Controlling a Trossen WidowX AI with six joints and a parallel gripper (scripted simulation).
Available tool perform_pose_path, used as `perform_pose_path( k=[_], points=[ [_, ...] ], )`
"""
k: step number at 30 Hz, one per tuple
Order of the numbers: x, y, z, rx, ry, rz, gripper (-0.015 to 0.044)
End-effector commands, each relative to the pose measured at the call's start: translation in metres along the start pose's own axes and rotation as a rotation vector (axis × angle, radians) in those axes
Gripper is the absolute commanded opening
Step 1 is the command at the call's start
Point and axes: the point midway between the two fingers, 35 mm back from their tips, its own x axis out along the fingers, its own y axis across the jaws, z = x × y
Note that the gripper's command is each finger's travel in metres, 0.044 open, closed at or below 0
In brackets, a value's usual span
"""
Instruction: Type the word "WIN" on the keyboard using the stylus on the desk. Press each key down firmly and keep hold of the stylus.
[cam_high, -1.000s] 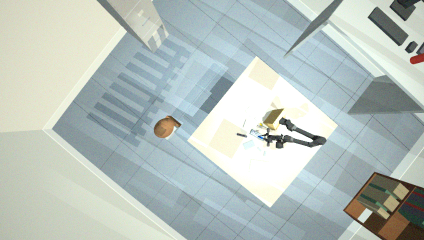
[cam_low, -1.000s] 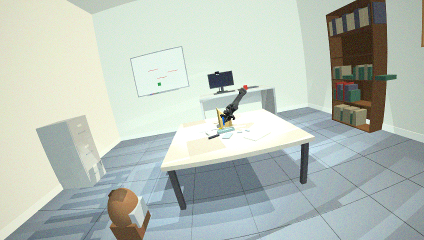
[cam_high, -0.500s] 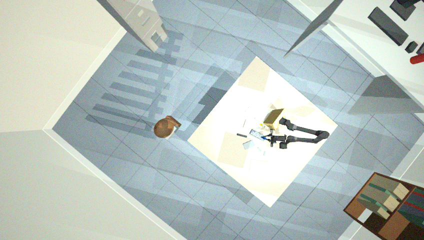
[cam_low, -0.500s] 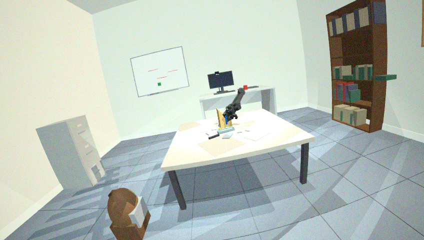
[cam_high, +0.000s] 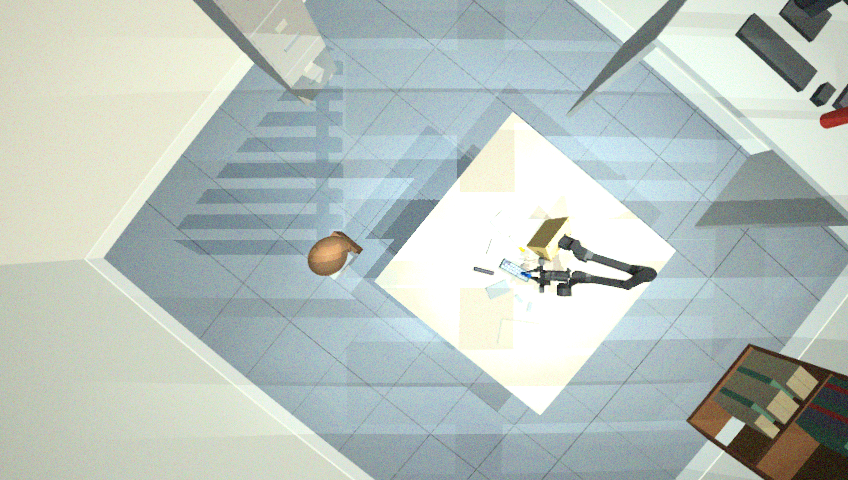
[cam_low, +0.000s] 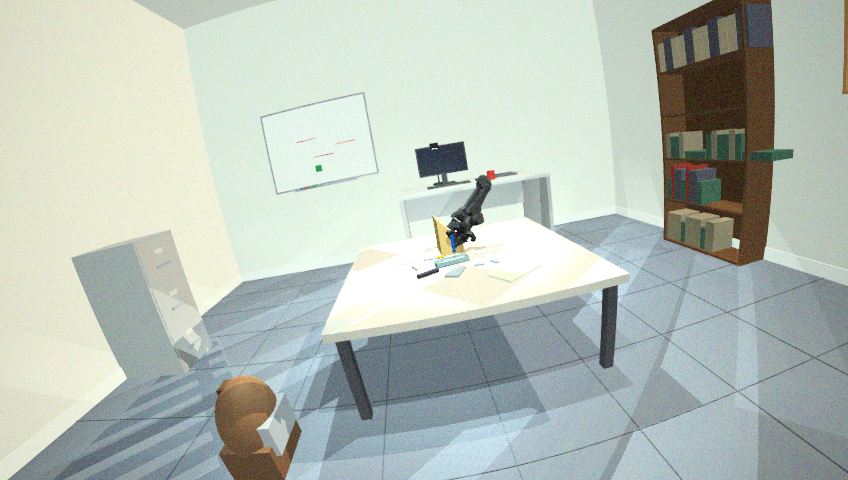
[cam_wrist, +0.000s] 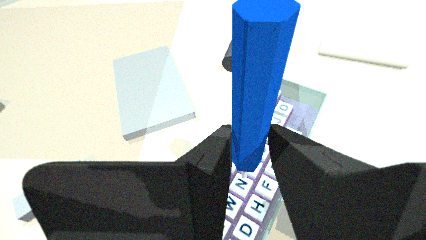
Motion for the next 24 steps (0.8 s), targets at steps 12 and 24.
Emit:
perform_pose_path(
  k=[12,24],
  points=[
    [0.0015,-0.0003,-0.0006,0.004,-0.005,-0.004,0.0081],
    [0.0010,0.0013,-0.0008,0.004,-0.005,-0.004,0.0081]
  ],
)
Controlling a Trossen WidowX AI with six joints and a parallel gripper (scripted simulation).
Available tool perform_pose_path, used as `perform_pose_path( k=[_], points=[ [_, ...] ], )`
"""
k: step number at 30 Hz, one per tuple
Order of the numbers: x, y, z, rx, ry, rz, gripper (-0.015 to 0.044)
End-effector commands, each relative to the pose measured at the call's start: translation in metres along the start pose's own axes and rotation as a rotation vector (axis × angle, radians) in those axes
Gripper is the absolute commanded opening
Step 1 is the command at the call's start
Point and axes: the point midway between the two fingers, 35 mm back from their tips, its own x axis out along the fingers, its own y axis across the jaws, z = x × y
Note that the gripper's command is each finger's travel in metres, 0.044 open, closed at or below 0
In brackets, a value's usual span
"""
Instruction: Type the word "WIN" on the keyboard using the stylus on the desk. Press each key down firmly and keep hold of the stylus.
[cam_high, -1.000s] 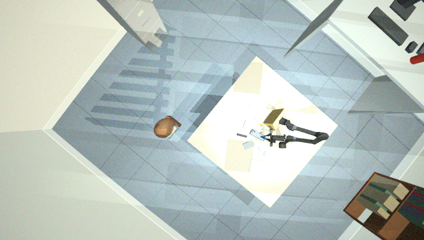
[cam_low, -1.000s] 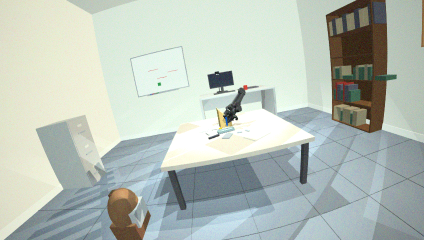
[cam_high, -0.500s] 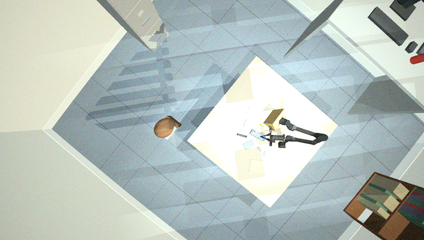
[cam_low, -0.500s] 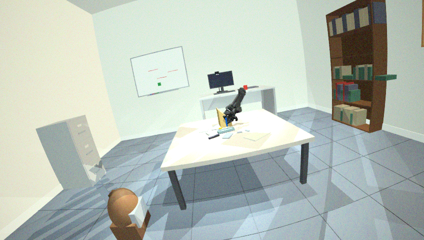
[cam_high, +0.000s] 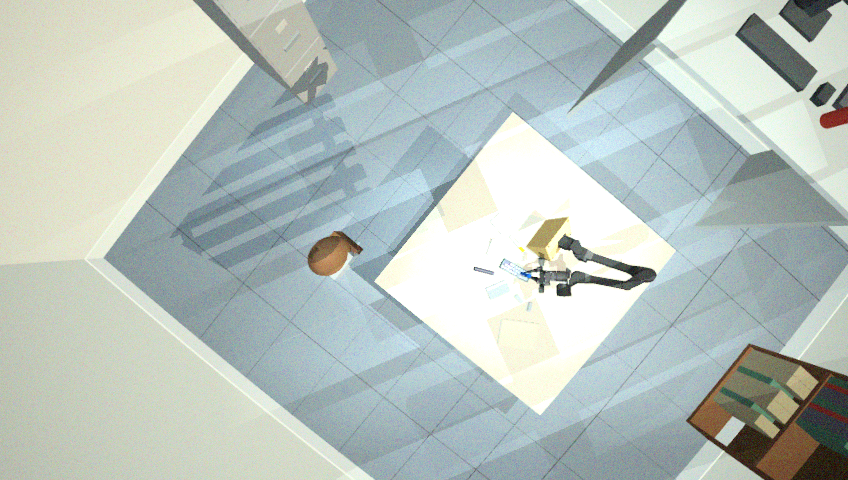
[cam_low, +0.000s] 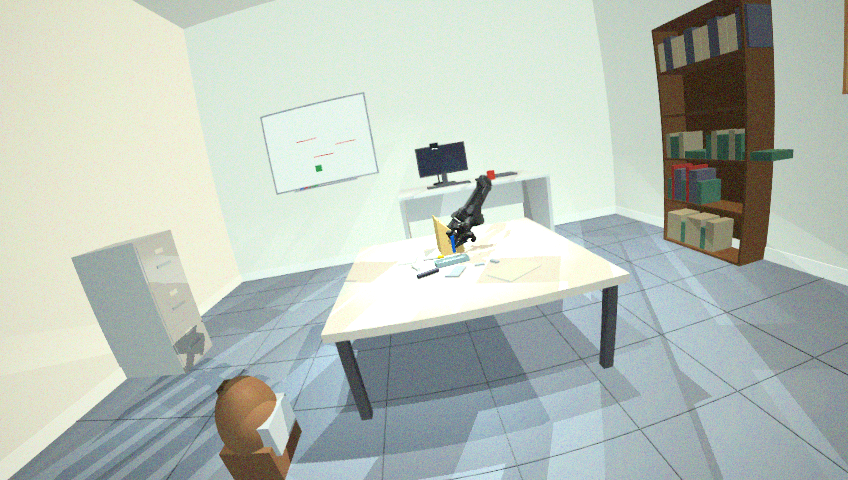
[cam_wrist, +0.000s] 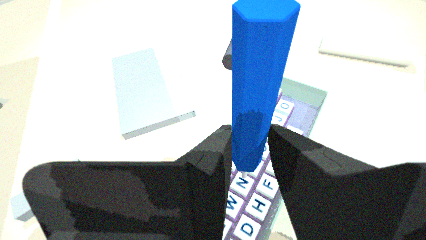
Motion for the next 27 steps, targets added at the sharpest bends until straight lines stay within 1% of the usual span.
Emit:
perform_pose_path(
  k=[1,27],
  points=[
    [0.000,0.000,0.001,0.005,-0.007,-0.001,0.0081],
    [0.006,0.000,-0.010,0.005,-0.006,-0.001,0.0081]
  ],
)
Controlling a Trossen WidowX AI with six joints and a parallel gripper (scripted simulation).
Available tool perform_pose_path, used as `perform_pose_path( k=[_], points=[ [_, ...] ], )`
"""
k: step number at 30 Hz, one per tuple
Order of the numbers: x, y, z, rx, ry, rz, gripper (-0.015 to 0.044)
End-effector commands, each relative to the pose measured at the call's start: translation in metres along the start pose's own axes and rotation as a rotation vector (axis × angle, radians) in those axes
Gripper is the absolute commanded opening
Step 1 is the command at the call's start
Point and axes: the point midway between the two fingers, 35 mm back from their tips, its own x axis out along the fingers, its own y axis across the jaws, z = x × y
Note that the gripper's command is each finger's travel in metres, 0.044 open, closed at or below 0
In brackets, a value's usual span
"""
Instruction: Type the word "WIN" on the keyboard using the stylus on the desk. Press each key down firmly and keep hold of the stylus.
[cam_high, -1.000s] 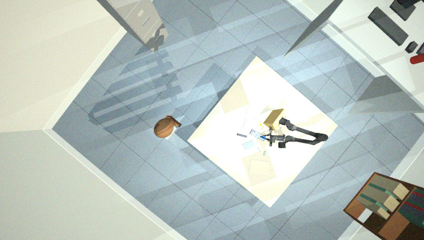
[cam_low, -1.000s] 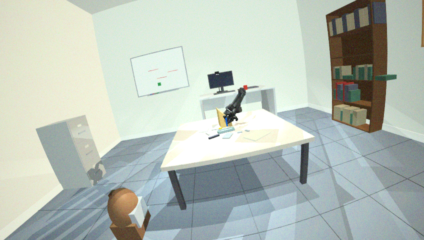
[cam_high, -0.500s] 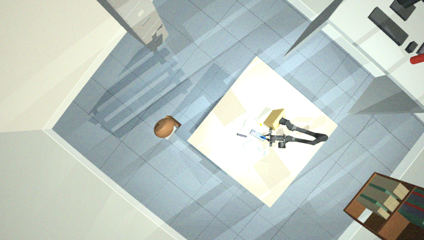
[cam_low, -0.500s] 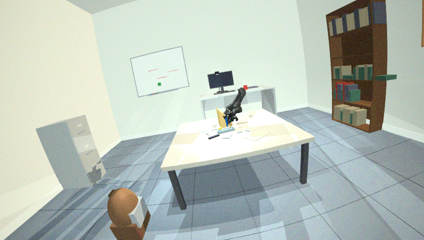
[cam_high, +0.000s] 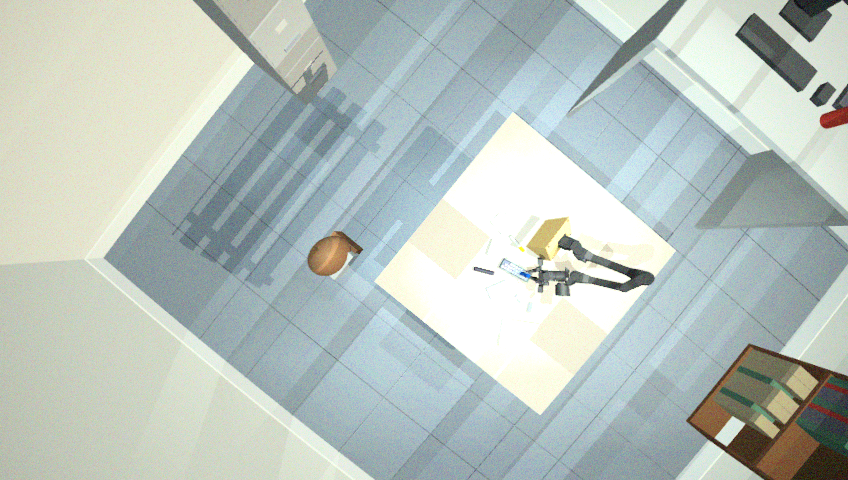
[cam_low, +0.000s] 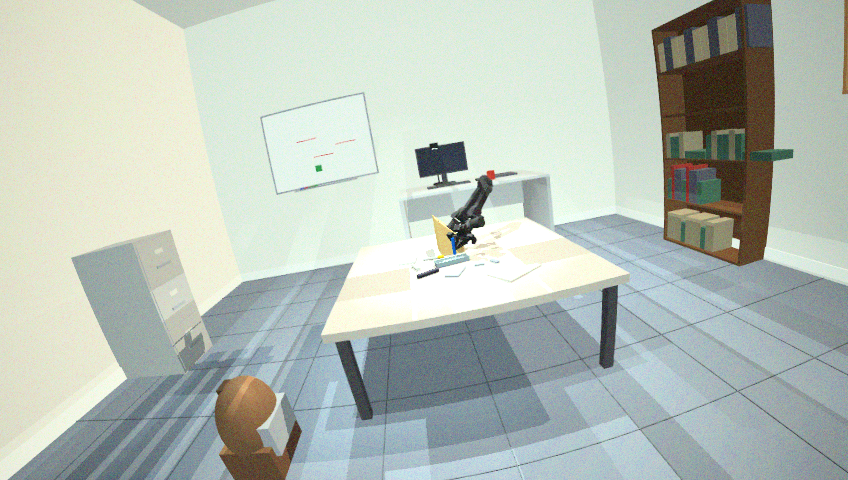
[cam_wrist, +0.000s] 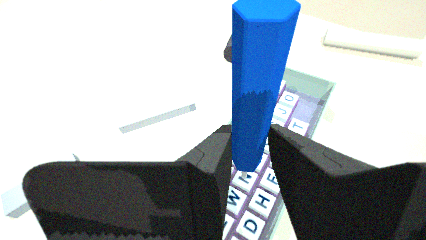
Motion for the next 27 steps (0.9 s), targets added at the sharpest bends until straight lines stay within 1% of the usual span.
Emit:
perform_pose_path(
  k=[1,19,27],
  points=[
    [0.001,-0.001,-0.001,0.004,-0.006,-0.003,0.0081],
    [0.003,-0.001,-0.003,0.004,-0.005,-0.004,0.0081],
    [-0.007,0.000,0.015,0.004,-0.006,-0.004,0.0081]
  ],
)
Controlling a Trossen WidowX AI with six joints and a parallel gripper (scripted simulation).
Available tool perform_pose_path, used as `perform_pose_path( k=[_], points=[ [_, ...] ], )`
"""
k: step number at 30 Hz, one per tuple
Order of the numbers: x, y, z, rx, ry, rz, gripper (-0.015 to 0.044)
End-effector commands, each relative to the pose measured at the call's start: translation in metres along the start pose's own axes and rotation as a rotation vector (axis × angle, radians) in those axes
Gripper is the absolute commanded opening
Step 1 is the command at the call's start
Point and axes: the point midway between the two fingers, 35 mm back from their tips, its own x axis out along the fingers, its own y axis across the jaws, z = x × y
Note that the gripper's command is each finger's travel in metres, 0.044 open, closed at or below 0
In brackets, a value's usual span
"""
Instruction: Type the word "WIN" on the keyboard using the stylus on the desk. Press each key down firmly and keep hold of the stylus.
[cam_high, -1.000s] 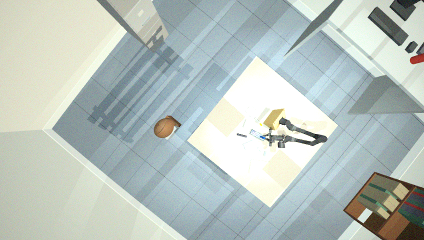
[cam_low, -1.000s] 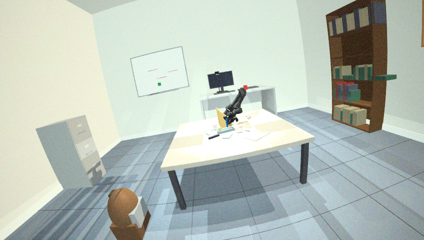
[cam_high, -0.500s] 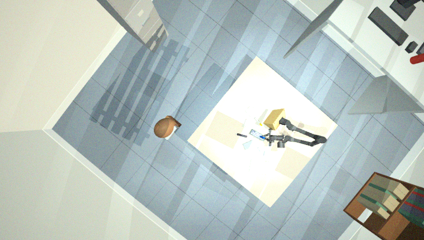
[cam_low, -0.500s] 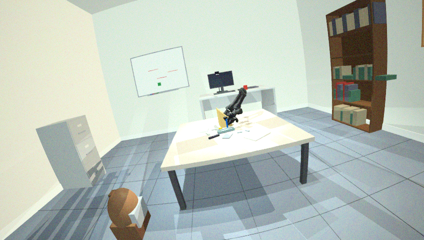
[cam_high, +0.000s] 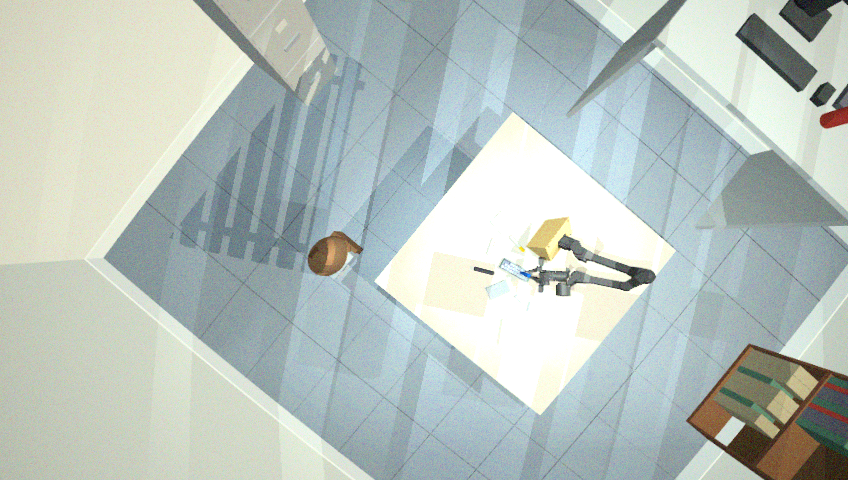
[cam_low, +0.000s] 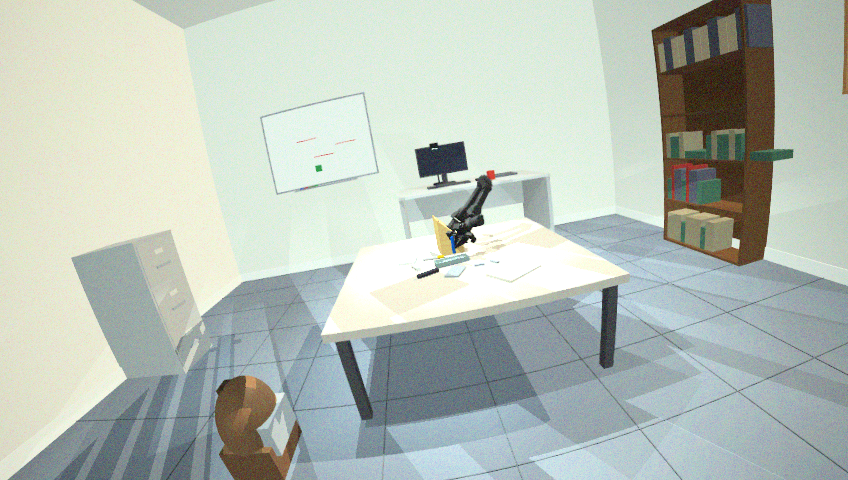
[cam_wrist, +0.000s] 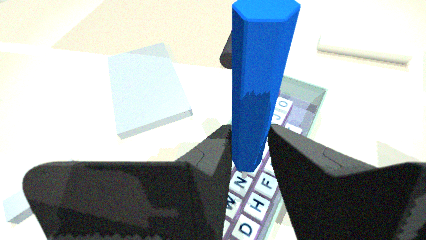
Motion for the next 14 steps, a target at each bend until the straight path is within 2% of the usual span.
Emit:
perform_pose_path(
  k=[1,14],
  points=[
    [-0.006,0.003,0.011,0.001,-0.004,0.007,0.0081],
    [-0.011,0.000,0.020,0.003,-0.006,0.001,0.0081]
  ],
)
